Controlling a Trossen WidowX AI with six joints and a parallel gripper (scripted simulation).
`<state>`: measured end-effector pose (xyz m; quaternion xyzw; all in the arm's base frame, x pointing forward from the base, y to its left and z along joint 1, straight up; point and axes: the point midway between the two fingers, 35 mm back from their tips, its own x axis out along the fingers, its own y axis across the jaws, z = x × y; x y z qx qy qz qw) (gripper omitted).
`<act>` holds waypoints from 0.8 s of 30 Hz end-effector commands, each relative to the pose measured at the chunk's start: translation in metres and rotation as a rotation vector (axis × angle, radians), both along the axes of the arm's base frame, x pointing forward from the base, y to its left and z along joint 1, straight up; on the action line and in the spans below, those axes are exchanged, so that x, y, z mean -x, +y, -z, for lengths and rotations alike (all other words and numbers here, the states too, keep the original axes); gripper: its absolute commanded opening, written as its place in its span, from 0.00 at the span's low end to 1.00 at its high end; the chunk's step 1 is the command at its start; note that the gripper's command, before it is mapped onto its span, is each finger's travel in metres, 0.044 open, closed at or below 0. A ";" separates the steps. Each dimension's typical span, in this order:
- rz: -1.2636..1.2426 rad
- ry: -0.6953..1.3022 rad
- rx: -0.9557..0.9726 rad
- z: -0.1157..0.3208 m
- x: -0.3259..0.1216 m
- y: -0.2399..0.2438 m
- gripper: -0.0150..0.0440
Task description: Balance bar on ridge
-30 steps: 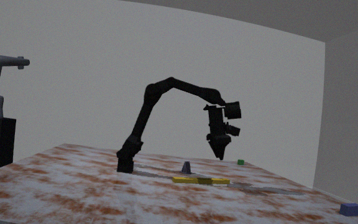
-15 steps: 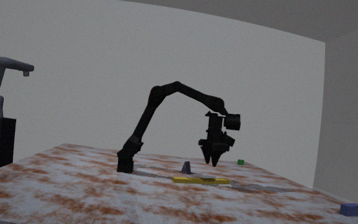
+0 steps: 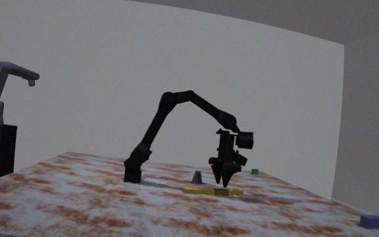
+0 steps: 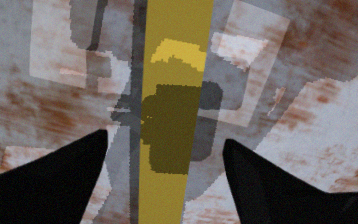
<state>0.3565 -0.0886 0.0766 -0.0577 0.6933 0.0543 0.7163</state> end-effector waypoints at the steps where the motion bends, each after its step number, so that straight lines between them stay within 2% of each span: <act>1: -0.005 0.003 0.005 0.006 0.000 -0.001 0.79; 24: -0.005 0.003 0.005 0.026 0.000 -0.001 0.79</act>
